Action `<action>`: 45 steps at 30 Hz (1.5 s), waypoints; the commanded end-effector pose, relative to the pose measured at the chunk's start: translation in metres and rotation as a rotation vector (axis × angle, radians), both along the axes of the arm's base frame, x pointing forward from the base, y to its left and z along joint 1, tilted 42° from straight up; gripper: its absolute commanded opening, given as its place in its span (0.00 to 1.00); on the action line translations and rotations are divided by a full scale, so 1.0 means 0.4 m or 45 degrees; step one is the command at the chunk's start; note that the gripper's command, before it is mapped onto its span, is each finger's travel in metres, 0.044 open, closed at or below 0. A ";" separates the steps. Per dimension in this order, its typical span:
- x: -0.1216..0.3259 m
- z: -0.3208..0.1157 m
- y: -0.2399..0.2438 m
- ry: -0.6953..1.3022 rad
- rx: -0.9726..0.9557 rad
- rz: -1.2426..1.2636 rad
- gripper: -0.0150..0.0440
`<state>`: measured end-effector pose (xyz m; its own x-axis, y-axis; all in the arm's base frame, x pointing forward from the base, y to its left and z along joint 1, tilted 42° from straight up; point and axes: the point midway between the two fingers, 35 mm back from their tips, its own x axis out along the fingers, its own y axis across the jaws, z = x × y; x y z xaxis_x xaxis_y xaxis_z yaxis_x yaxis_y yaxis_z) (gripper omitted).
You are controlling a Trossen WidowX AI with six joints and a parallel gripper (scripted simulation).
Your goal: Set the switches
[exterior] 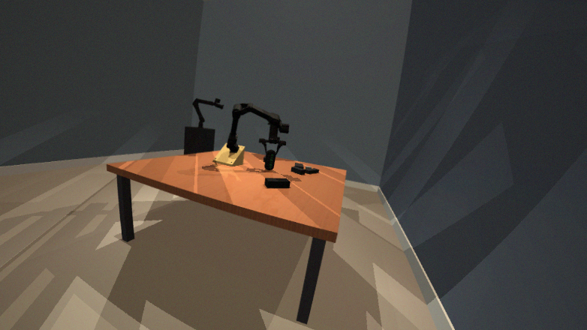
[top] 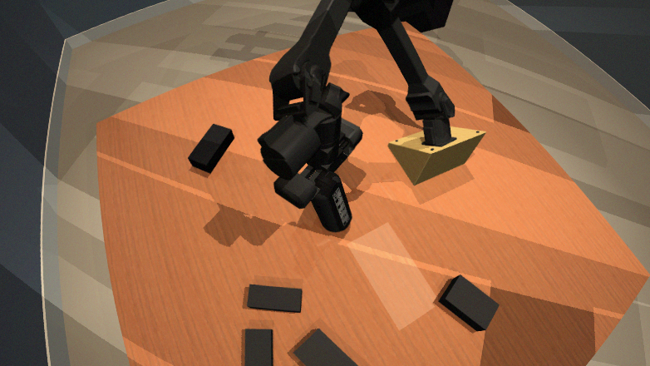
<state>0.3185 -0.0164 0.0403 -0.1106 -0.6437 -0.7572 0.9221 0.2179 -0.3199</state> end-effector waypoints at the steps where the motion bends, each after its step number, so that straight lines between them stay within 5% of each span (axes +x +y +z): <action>1: 0.003 0.000 -0.017 0.001 -0.017 -0.005 0.83; 45: 0.027 0.018 -0.100 -0.002 -0.030 -0.002 0.83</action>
<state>0.3298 -0.0525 0.0496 -0.0998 -0.6671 -0.7383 0.9244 0.2124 -0.3169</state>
